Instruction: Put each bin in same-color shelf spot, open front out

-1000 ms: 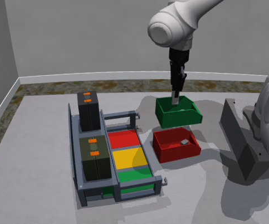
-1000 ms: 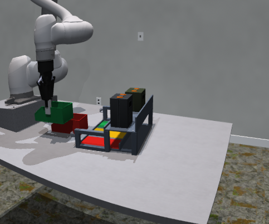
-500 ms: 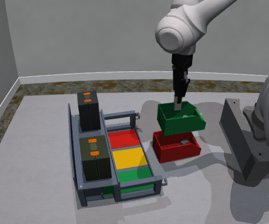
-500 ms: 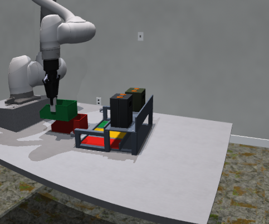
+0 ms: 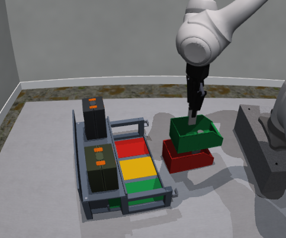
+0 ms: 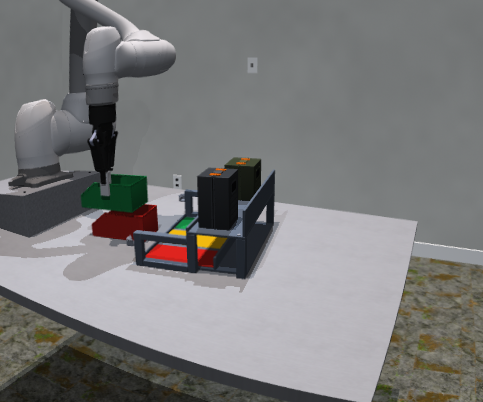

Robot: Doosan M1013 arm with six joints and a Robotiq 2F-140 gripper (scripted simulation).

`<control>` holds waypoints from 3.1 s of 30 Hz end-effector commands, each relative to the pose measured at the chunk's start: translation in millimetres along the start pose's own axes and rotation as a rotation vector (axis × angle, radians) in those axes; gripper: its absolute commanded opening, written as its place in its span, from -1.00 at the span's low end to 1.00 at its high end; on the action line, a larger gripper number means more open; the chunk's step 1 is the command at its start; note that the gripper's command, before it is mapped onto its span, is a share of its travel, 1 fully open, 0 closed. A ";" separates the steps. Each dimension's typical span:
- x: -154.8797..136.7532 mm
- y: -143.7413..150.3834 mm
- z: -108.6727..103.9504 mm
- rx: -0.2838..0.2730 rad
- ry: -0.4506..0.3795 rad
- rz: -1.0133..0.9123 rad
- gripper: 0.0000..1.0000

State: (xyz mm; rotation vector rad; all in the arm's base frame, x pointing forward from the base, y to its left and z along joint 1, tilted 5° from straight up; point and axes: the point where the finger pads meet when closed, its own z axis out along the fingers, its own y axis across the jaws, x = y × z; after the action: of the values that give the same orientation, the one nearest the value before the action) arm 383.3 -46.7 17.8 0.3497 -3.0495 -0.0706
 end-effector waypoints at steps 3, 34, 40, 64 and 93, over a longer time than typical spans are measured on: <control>-1.9 17.4 -0.1 0.000 0.000 -0.003 -0.80; -9.8 95.5 -0.2 0.000 0.000 -0.017 -0.80; -10.7 104.5 -0.2 0.000 0.000 -0.019 -0.80; -12.4 121.3 -0.2 0.000 0.000 -0.022 -0.80; -15.6 121.8 4.4 0.000 0.000 -0.022 -0.80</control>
State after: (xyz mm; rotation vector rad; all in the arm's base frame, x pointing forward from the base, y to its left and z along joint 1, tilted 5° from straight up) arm 370.0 75.2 20.1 0.3834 -3.0459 -0.0713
